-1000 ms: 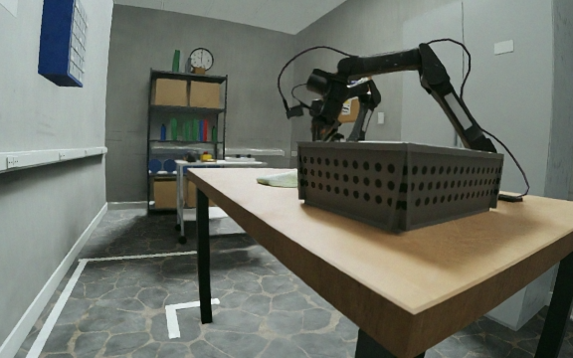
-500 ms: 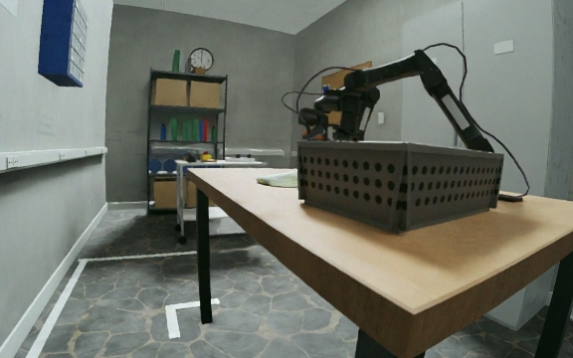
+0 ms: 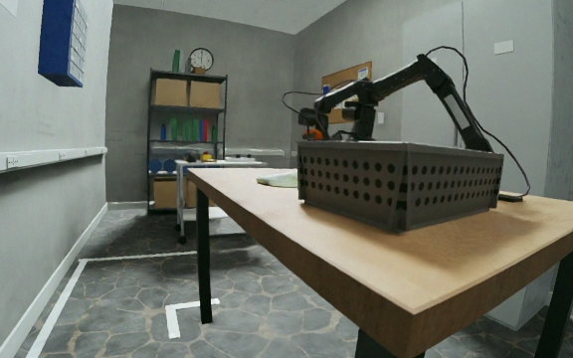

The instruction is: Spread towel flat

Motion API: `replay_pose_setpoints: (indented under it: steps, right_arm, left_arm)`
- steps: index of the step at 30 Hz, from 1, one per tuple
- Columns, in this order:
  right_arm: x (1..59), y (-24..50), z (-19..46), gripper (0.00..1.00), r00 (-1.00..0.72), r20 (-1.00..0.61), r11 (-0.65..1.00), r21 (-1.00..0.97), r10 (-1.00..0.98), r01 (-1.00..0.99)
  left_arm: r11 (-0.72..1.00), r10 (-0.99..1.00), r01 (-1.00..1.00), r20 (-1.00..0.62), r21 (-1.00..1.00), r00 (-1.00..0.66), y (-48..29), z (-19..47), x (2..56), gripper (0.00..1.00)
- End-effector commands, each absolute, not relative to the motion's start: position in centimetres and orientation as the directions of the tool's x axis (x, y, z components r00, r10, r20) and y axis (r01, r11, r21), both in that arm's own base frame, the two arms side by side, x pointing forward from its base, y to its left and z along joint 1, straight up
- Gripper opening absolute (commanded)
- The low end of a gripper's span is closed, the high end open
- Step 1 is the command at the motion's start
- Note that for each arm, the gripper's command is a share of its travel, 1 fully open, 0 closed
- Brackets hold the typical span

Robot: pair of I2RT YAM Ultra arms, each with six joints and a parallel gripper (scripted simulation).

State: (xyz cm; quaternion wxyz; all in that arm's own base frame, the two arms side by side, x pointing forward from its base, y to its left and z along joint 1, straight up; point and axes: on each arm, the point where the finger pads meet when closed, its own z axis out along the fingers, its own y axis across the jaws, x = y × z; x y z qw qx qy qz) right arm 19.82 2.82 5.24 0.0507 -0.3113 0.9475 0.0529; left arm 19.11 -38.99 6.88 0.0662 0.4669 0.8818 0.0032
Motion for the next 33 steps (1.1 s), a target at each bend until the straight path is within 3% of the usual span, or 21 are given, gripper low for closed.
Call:
replay_pose_setpoints:
  steps: [1,11,23,33]
  right_arm:
    - [20.2,2.9,5.5,0.34,-0.797,-0.146,0.798,0.068,-0.586,-0.599]
    - [20.2,2.9,5.5,0.34,-0.797,-0.146,0.798,0.068,-0.586,-0.599]
    - [20.2,2.9,5.5,0.34,-0.797,-0.146,0.798,0.068,-0.586,-0.599]
    - [18.1,2.4,1.3,0.34,-0.802,-0.13,0.798,0.091,-0.583,-0.595]
  left_arm:
    - [0.608,0.791,0.79,-0.151,0.078,-0.593,-40.1,6.7,17.2,0.34]
    - [0.607,0.791,0.791,-0.147,0.078,-0.593,-43.0,5.7,11.7,0.34]
    - [0.61,0.786,0.79,-0.178,0.063,-0.592,-43.3,6.9,11.8,0.34]
    - [0.606,0.794,0.791,-0.132,0.086,-0.594,-42.5,1.0,10.0,0.34]
